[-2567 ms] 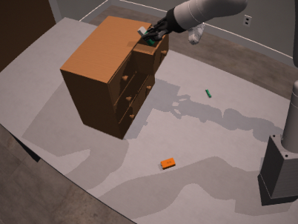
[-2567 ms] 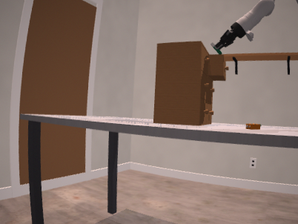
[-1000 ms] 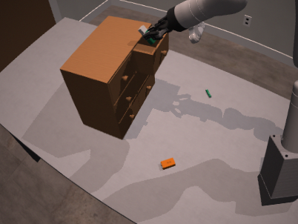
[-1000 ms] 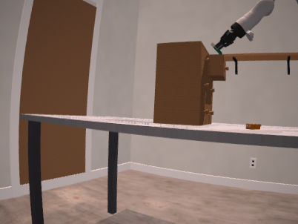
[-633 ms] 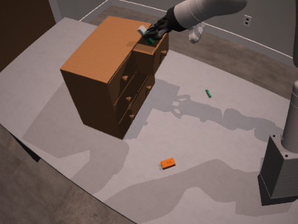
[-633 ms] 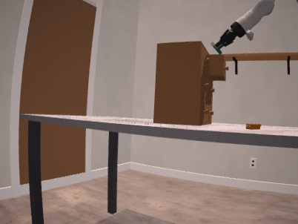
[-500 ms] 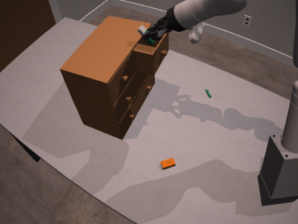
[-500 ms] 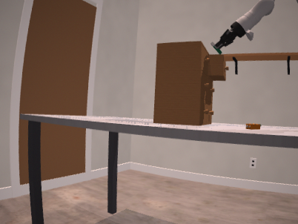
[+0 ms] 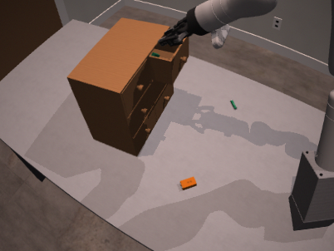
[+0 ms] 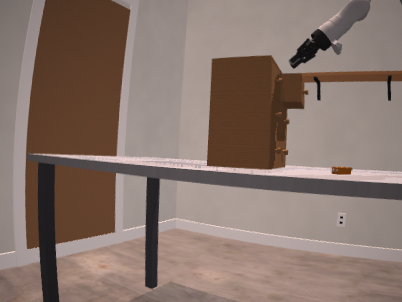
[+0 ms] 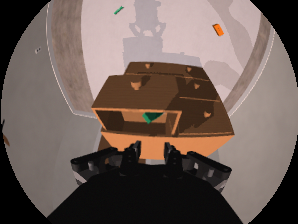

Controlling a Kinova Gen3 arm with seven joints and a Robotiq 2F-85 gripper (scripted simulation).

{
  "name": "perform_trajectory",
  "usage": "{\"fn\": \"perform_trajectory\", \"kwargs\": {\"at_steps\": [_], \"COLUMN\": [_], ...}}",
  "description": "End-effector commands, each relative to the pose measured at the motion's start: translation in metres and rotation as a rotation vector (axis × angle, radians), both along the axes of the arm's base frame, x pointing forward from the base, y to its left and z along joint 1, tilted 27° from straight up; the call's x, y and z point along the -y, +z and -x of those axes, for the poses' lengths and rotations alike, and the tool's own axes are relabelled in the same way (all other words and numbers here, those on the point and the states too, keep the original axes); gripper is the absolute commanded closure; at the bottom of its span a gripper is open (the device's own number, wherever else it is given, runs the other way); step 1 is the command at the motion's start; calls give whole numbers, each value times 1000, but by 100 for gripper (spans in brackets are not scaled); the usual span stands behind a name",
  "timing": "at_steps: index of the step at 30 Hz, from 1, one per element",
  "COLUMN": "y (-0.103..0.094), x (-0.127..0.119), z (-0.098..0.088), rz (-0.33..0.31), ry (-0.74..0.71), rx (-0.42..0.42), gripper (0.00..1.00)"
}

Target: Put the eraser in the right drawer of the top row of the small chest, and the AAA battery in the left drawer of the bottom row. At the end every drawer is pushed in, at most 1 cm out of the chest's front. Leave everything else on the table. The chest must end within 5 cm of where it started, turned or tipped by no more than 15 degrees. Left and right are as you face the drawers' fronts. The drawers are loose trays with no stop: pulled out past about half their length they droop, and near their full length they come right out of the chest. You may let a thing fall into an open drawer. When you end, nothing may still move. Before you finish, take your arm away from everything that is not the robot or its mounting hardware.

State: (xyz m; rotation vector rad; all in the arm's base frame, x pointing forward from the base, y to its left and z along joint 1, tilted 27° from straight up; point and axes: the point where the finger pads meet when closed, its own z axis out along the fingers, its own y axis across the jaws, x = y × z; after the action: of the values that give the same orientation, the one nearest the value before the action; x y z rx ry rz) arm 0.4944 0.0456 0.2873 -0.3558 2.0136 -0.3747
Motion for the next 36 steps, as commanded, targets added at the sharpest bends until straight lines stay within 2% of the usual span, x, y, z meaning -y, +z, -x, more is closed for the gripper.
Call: {"fn": "perform_trajectory", "kwargs": {"at_steps": [1,36], "y": [1,-1], "x": [0,-1], "z": [-1,3], "rz": [2,3], "ry": [-4,-5], "rx": [2,3], "gripper": [62,62]}}
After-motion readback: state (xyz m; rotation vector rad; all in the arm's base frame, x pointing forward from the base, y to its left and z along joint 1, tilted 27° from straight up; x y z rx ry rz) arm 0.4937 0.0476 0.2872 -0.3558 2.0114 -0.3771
